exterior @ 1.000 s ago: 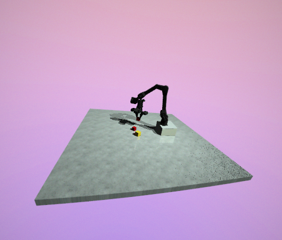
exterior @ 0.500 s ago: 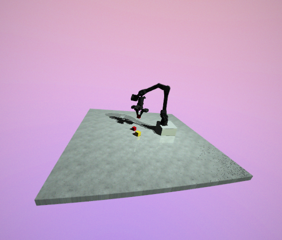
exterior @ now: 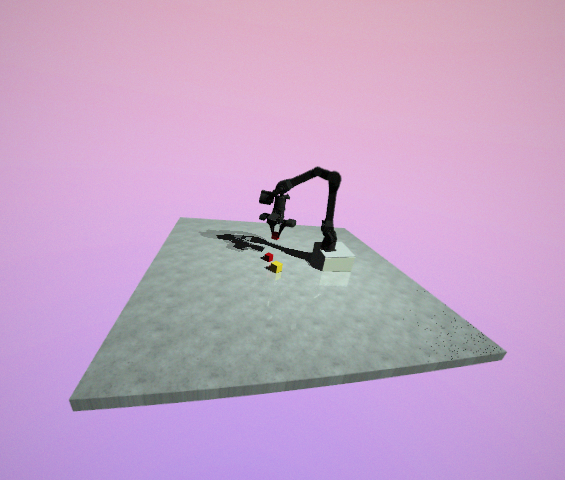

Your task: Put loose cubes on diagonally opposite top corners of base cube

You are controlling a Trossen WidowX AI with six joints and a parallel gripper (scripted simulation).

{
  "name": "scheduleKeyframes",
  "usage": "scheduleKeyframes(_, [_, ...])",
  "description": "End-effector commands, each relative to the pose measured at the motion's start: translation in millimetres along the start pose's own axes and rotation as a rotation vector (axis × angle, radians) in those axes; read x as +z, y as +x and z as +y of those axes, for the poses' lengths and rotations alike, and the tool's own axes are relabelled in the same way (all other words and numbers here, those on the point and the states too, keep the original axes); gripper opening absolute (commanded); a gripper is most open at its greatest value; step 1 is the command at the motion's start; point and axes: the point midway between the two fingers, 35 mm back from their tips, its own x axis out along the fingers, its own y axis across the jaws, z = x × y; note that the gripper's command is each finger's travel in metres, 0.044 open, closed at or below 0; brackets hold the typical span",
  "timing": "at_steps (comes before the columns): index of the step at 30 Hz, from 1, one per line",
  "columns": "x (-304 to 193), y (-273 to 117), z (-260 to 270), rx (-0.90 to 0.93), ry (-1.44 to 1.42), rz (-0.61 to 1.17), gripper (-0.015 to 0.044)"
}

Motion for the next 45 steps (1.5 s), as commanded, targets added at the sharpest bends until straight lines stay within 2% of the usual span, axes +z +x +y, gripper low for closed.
scheduleKeyframes(1, [12.1, 3.2, 0.8, 0.0, -0.027, 0.004, 0.0105])
scheduleKeyframes(45, [137.5, 23.8, 60.2, 0.002, -0.362, -0.01, 0.0105])
